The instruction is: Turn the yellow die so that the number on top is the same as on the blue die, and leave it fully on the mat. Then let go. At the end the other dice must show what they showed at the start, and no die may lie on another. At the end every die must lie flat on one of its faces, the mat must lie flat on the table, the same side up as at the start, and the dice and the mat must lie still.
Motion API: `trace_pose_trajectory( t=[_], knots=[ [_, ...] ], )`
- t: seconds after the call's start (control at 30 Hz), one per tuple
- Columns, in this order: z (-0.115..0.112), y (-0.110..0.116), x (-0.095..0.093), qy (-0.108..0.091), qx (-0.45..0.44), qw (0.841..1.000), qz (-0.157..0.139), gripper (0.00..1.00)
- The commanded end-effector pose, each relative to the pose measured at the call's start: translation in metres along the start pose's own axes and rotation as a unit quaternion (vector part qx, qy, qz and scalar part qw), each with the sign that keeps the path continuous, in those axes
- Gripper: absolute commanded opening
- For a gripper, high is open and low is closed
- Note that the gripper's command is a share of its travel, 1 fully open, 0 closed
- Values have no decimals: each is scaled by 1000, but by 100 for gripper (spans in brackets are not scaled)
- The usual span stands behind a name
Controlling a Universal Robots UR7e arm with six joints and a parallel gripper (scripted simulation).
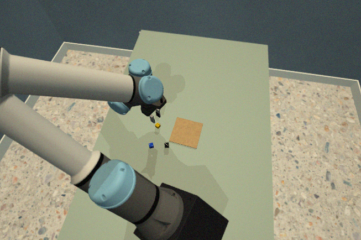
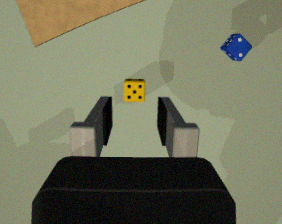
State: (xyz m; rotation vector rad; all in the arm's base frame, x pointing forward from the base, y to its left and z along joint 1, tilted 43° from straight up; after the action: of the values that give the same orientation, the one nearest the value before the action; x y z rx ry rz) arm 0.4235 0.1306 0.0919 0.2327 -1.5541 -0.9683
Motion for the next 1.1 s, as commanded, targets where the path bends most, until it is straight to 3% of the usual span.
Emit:
trace_pose_trajectory(
  t=[0.0, 0.57, 1.07],
  knots=[
    [0, 0, 0, 0, 0, 1000, 0, 70],
    [0, 0, -13, 0, 0, 1000, 0, 70],
    [0, -1, -36, 0, 0, 1000, 0, 70]
  ],
)
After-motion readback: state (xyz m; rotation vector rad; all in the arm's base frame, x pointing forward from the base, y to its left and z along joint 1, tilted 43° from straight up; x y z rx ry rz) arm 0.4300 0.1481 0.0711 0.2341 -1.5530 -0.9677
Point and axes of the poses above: the point where the finger pads meet when closed, its own x axis back along the fingers, its own z axis across the jaws, y = z × x, the point moved 4 cm from there along x, back along the fingers, and after that the axes turned 3 degrees about x, right-handed, at the moved point
